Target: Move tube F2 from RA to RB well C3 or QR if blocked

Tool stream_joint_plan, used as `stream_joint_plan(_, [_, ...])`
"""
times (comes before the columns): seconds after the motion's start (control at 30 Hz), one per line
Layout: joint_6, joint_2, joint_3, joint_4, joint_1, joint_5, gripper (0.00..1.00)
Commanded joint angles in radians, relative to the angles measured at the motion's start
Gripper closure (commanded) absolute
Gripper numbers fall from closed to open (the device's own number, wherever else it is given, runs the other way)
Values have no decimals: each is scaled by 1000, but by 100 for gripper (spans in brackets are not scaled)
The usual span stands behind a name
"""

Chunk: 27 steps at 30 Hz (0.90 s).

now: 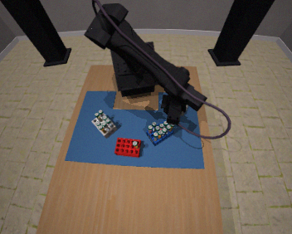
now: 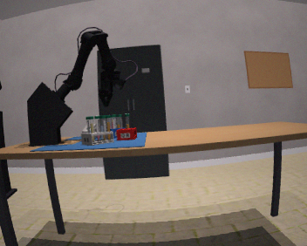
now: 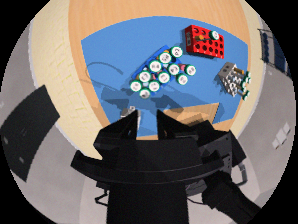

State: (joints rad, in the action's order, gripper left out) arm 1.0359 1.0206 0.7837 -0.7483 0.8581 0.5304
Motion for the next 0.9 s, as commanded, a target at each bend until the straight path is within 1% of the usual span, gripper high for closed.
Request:
stream_joint_plan(0.0, [-23,21,-24,51,-19,-14,70])
stream_joint_plan(0.1, [-37,37,-15,82,-33,-21,70])
stream_joint_plan(0.17, [-44,49,-35,100,-41,-26,70])
stream_joint_plan(0.33, [-64,75,-34,147,-63,-39,70])
stream_joint_plan(0.4, [-64,75,-34,147,-63,-39,70])
stream_joint_plan(0.43, [-68,54,-44,157,-67,-41,70])
stream_joint_plan(0.5, [-75,88,-53,173,-75,-46,70])
stream_joint_plan(0.63, [-90,106,-65,210,-91,-56,70])
stream_joint_plan(0.7, [-98,117,-55,229,-99,-60,70])
stream_joint_plan(0.83, [-111,138,-77,262,-114,-70,70])
stream_joint_plan(0.87, [-112,140,-63,266,-115,-70,70])
